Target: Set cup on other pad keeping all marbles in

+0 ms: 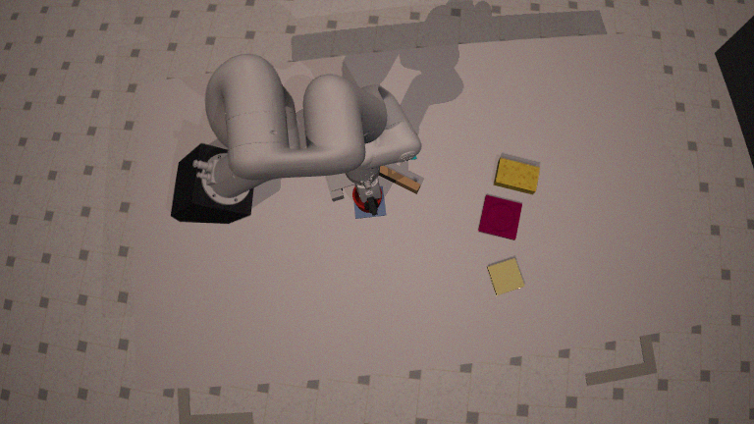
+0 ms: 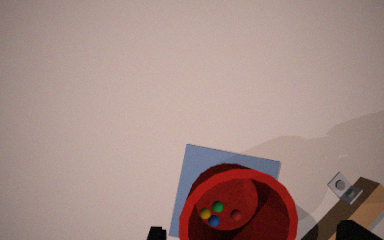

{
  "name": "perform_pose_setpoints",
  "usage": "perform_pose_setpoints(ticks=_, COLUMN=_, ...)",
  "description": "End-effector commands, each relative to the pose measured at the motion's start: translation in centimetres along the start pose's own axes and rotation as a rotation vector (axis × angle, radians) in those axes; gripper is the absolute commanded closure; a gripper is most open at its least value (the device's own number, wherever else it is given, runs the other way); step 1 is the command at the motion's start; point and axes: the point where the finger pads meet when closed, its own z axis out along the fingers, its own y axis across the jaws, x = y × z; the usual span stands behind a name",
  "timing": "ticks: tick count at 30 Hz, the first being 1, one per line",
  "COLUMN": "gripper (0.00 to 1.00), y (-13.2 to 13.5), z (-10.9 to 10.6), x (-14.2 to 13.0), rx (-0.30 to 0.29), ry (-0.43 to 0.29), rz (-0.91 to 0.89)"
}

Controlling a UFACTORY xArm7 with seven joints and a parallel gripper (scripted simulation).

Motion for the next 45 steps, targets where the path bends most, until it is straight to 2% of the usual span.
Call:
perform_pose_setpoints(ticks=1, gripper=0.00, y=0.0, z=0.0, x=-0.1, rx=0.001, ry=-0.002, rz=0.000)
perform_pose_setpoints(ticks=11, gripper=0.00, y=0.0, z=0.5, x=-0.1, rx=0.000, ry=-0.002, rz=0.000)
perform_pose_setpoints(ticks=20, gripper=0.00, y=0.0, z=3.0, x=-0.1, rx=0.000, ry=-0.002, rz=0.000)
perform_pose_setpoints(ticks=22, gripper=0.00, y=0.0, z=3.0, x=-0.1, rx=0.000, ry=-0.002, rz=0.000)
perform_pose_setpoints(ticks=33, gripper=0.00, y=-0.1, z=6.8, x=-0.2, rx=0.000, ry=-0.002, rz=0.000)
perform_pose_setpoints(ticks=45, gripper=0.00, y=-0.1, z=7.7, x=-0.2, rx=0.000, ry=-0.002, rz=0.000)
